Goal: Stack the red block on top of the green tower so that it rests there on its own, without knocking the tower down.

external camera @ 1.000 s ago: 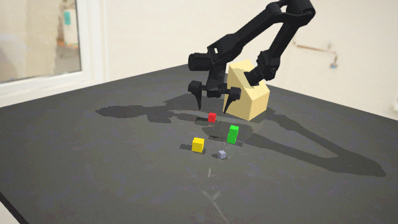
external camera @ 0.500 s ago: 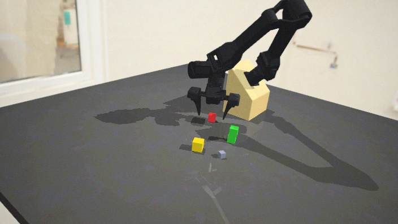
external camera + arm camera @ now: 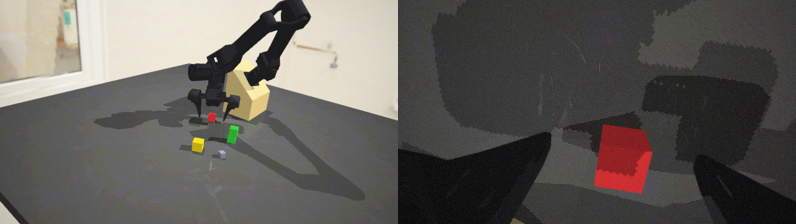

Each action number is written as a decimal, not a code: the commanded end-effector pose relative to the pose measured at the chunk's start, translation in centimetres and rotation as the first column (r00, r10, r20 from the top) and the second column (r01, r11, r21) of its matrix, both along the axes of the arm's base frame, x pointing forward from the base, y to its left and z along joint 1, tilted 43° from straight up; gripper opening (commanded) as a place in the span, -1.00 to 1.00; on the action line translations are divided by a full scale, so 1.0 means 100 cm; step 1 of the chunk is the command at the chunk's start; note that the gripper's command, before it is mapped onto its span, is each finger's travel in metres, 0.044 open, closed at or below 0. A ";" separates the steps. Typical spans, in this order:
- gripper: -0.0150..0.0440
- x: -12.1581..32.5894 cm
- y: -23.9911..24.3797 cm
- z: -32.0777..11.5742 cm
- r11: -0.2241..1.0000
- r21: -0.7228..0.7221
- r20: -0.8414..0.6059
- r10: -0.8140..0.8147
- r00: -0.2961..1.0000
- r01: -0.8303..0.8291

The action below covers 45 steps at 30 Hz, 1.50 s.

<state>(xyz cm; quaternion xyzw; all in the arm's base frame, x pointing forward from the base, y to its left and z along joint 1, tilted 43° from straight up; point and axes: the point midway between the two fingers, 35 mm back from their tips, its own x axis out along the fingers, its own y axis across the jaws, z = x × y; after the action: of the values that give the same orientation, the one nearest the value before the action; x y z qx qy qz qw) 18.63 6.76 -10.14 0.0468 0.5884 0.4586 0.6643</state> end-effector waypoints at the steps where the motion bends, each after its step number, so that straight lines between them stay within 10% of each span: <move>1: 1.00 -0.001 0.001 0.000 1.000 0.003 -0.005 -0.004 1.000 0.004; 25: -0.47 -0.001 -0.001 0.002 1.000 0.003 -0.005 -0.004 1.000 0.004; 45: -0.49 0.010 -0.056 0.060 1.000 -0.001 -0.004 -0.004 1.000 0.004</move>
<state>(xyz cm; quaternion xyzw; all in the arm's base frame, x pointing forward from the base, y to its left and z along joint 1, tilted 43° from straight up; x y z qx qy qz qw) 19.03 2.17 -5.17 0.0567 0.5943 0.4584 0.6584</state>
